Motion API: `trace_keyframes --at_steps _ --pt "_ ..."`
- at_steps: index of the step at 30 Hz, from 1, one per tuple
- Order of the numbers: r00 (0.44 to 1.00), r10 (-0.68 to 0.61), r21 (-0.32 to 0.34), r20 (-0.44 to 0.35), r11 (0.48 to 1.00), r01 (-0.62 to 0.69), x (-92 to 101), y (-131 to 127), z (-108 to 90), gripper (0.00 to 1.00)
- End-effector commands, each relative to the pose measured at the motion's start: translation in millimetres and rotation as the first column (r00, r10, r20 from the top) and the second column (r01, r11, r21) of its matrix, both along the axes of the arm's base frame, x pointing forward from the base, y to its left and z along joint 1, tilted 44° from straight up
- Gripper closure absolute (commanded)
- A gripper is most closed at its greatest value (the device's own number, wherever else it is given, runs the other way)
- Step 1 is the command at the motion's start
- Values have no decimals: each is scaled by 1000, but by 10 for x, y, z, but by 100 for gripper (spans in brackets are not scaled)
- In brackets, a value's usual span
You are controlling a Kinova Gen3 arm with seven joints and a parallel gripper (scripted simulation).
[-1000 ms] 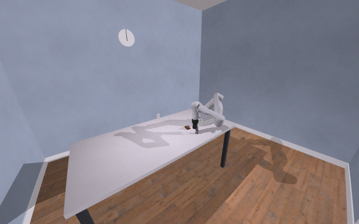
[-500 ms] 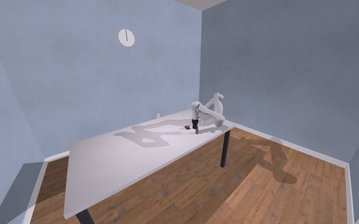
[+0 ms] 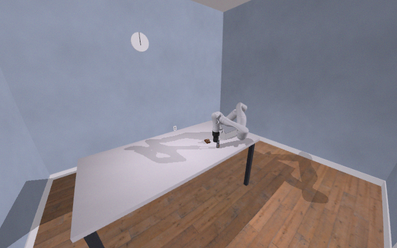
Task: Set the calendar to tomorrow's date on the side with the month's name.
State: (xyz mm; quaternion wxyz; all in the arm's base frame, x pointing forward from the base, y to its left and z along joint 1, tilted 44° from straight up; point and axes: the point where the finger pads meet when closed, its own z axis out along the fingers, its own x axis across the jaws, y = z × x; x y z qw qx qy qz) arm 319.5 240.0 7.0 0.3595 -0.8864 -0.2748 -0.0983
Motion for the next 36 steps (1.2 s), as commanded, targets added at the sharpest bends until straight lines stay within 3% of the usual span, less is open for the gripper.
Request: trace_keyframes --at_steps 1,10,19,36 --pt "1000 -8 2 5 1000 8 32 -65 70 43" --pt "1000 -8 2 5 1000 8 39 -405 425 43" --pt "1000 -8 2 5 1000 8 43 -616 644 43" --pt "1000 -8 2 5 1000 8 44 -654 684 43"
